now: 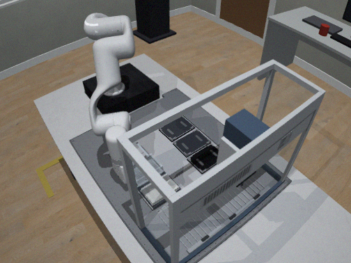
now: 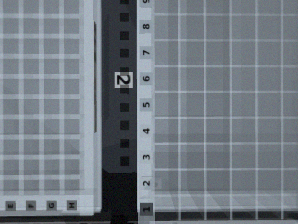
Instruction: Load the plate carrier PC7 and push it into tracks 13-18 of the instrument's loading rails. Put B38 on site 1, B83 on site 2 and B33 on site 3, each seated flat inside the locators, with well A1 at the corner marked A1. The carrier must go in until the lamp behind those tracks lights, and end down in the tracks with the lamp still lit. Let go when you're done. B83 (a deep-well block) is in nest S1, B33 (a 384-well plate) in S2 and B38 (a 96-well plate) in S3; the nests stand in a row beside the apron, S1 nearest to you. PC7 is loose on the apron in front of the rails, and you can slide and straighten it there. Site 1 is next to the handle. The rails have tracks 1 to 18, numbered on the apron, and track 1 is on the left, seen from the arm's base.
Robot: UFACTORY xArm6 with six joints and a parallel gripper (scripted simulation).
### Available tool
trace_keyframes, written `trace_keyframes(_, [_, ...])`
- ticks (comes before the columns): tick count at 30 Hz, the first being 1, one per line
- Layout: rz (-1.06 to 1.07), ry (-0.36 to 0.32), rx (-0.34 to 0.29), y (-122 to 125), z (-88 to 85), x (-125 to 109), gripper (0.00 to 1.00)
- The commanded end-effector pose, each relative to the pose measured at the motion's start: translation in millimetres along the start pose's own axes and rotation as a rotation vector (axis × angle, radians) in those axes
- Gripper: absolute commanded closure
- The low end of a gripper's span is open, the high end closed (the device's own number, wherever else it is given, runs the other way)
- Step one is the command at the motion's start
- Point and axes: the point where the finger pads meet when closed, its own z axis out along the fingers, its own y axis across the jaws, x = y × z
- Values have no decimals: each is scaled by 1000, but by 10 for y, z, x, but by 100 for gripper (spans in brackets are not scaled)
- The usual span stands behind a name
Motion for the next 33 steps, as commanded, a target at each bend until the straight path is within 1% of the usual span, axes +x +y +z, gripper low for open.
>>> trace_keyframes(1, [0, -2, -5, 19, -22, 4, 0])
trace_keyframes(24, [0, -2, -5, 19, -22, 21, 0])
trace_keyframes(33, [0, -2, -5, 19, -22, -31, 0])
